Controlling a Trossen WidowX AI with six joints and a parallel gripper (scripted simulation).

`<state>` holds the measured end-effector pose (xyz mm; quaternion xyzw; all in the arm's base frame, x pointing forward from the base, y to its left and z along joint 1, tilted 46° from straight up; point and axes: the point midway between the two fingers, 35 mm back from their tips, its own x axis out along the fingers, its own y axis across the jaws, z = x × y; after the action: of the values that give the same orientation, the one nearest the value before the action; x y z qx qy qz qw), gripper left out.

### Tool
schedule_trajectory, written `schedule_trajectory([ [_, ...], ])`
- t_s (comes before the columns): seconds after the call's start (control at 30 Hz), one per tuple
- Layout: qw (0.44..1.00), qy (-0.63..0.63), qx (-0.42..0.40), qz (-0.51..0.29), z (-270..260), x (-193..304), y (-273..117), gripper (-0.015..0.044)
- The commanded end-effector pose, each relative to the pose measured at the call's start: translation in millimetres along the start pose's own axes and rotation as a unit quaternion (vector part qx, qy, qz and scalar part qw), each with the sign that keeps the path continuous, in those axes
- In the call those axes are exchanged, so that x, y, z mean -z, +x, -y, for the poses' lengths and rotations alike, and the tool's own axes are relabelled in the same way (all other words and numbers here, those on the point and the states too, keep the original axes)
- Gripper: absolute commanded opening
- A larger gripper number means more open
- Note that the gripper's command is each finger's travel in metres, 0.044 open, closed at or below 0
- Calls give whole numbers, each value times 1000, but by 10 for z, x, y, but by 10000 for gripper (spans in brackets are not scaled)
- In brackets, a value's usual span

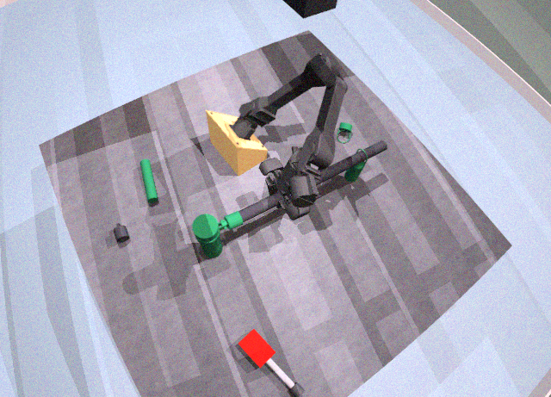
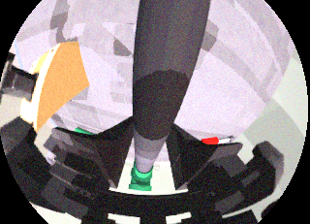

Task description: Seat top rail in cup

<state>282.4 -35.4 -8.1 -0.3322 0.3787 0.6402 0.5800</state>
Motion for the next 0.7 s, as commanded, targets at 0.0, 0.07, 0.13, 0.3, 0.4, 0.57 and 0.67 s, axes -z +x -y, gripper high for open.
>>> schedule_trajectory([
  [0.0,1000,2,2,-9,-1,77,-38,0],
  [0.07,1000,2,2,-9,-1,82,-40,0],
  [0.13,1000,2,2,-9,-1,86,-41,0],
  [0.3,1000,2,2,-9,-2,94,-48,0],
  [0.4,1000,-1,1,-1,0,29,-10,0],
  [0.57,1000,-1,1,-1,0,35,-10,0],
  [0.67,1000,-1,1,-1,0,49,-9,0],
])
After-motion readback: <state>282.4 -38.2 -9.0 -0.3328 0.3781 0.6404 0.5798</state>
